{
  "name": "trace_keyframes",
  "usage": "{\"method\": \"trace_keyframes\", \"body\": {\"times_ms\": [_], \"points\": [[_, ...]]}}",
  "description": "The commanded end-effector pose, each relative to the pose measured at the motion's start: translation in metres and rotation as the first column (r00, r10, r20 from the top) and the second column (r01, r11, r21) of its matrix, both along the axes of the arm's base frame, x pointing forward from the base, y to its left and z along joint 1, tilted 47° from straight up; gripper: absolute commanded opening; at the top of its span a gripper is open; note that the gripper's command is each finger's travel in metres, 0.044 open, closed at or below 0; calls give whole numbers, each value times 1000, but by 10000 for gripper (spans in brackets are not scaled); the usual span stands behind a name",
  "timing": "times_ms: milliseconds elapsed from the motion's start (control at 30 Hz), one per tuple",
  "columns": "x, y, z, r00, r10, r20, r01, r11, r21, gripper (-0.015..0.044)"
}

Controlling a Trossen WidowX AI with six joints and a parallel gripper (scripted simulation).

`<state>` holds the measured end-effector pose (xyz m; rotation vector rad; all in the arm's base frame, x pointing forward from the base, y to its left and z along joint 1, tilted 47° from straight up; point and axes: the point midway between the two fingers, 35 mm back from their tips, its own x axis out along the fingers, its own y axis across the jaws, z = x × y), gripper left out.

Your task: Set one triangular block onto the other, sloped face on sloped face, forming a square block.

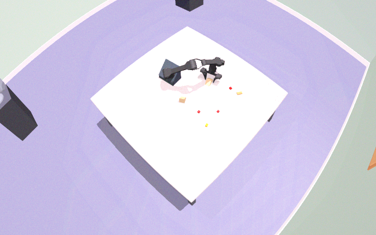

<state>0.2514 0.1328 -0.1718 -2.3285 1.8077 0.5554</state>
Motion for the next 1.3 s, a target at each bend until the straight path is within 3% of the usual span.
{"method": "trace_keyframes", "body": {"times_ms": [0, 67, 267, 467, 1267], "points": [[0, 0, 0, 1000, 0, 0, 0, 1000, 0, 256], [0, 0, 0, 1000, 0, 0, 0, 1000, 0, 204], [0, 0, 0, 1000, 0, 0, 0, 1000, 0, 164], [0, 5, 4, 1000, 3, -4, -3, 1000, 1, 6], [-13, 72, 69, 997, 56, -60, -56, 998, 2, 0]]}}
